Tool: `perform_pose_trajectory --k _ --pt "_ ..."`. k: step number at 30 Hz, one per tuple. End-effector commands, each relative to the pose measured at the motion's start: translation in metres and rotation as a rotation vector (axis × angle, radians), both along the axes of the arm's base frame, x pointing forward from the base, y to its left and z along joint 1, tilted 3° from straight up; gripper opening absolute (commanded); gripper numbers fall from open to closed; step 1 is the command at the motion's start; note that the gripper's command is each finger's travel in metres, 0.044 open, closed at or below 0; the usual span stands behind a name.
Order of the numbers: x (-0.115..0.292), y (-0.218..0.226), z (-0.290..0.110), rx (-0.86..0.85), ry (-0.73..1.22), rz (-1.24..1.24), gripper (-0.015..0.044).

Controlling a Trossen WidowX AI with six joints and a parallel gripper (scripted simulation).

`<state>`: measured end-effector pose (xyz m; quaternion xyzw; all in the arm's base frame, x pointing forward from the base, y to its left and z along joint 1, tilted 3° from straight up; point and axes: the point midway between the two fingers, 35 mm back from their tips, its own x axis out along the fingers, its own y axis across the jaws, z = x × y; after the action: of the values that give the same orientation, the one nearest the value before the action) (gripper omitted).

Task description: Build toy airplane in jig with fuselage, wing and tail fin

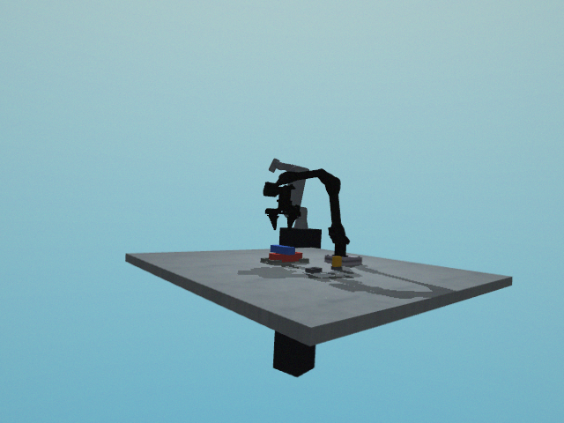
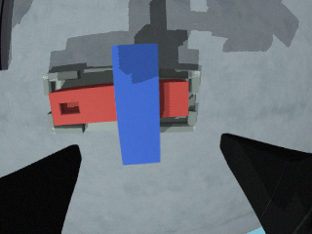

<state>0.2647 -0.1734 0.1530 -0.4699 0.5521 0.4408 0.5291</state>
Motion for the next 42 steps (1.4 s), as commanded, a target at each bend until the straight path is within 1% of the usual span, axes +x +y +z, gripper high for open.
perform_pose_trajectory --k 1,16,18,31,33,37,42 --pt "-0.001 0.001 -0.002 0.007 0.015 -0.068 0.044" --pt "0.0 0.0 -0.001 -0.005 -0.06 -1.523 0.044" --pt "0.0 0.0 -0.001 -0.007 -0.067 -1.652 0.044" --pt "0.001 0.002 -0.001 -0.006 -0.068 -1.668 0.044" --pt "0.007 0.022 -0.001 -0.002 -0.069 -1.666 0.044" --pt "0.017 0.083 -0.004 0.012 -0.071 -1.661 0.044" --pt "0.011 0.155 -0.008 0.023 -0.063 -1.659 0.044"
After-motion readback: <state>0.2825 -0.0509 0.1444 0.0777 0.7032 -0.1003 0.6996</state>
